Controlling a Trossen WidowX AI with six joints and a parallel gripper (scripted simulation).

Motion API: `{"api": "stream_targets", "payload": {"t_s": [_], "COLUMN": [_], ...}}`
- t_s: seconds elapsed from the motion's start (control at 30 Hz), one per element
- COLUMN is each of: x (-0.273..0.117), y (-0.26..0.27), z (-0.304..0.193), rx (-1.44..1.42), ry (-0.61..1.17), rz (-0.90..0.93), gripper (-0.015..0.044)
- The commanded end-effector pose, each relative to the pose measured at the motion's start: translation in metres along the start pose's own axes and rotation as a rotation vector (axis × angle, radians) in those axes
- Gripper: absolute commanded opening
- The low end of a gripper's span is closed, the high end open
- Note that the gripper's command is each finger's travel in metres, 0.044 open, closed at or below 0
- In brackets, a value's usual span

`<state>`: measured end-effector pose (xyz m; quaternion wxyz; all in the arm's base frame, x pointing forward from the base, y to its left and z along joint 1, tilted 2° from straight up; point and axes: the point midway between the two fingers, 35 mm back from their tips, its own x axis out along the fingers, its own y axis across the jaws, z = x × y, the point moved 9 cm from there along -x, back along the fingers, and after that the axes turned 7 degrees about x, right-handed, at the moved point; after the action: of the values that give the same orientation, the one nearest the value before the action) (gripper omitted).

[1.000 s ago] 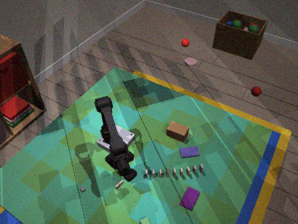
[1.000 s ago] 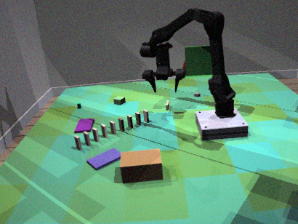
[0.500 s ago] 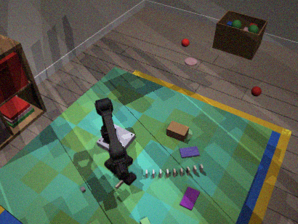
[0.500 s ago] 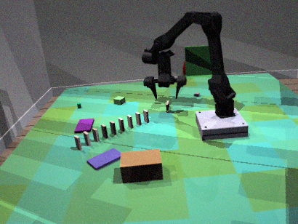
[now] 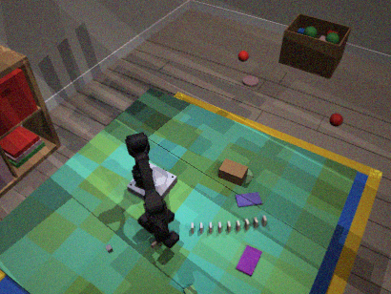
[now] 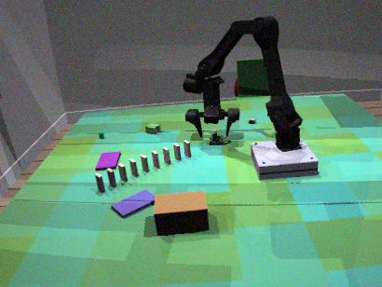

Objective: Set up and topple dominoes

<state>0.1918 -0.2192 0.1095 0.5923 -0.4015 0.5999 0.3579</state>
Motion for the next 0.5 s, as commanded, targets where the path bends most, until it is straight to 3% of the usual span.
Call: {"api": "stream_targets", "payload": {"t_s": [0.0,0.2,0.47], "x": [0.0073,0.0076,0.0076], "y": [0.0009,0.0009,0.0009], "z": [0.0005,0.0005,0.0005], "rx": [-0.004,-0.004,-0.004], "ry": [-0.005,-0.005,-0.005], "rz": [0.001,0.001,0.001], "gripper": [0.0440,0.0440,0.0230]}}
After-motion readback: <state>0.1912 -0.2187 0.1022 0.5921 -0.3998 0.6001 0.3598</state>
